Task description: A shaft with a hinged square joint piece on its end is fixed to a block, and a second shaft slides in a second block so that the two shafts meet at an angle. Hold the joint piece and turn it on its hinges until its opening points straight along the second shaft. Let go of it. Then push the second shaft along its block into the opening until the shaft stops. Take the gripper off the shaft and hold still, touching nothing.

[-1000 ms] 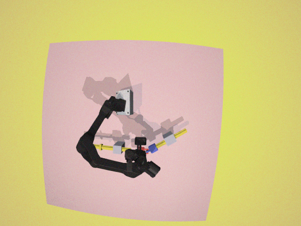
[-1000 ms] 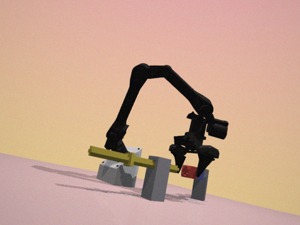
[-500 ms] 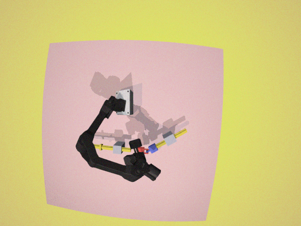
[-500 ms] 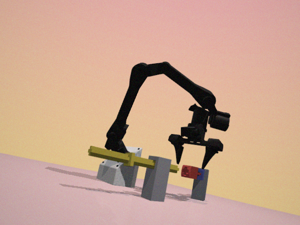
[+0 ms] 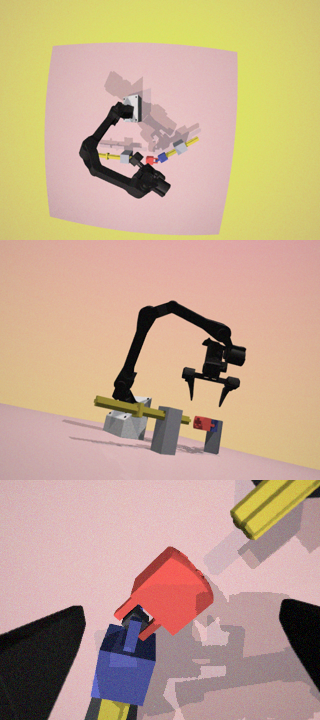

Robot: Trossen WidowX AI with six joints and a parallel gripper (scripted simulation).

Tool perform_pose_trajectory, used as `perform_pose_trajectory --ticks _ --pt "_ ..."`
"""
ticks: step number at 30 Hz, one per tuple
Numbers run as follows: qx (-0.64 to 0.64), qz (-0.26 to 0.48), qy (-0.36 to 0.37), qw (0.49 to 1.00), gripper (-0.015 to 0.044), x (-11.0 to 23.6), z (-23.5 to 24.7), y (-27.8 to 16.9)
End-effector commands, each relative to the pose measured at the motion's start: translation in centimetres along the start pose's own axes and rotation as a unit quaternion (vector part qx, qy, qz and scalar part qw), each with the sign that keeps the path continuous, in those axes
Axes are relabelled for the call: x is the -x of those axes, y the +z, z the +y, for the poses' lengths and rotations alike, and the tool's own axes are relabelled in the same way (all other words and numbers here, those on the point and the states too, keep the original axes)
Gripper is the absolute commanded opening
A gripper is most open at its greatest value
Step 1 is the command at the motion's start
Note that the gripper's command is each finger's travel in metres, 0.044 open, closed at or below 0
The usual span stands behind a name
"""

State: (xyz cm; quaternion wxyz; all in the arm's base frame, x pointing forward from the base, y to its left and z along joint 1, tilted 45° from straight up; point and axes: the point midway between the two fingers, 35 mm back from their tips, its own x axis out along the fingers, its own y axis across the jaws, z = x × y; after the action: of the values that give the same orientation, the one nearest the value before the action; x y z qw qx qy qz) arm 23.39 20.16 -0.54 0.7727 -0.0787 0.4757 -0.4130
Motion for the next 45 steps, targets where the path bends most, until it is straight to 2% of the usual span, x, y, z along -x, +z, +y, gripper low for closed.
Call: perform_pose_trajectory --ticks 1,18,23,28,45 --pt "0.057 0.006 0.004 0.998 0.044 1.1 -0.1 0.0" --pt "0.338 0.015 0.027 0.941 0.044 6.2 -1.2 0.1" --pt "0.348 0.015 0.028 0.937 0.044 6.4 -1.3 0.1" --pt "0.317 0.019 0.033 0.948 0.044 6.1 -1.4 0.4" --pt "0.051 0.109 0.083 0.989 0.044 3.8 -3.7 3.1"
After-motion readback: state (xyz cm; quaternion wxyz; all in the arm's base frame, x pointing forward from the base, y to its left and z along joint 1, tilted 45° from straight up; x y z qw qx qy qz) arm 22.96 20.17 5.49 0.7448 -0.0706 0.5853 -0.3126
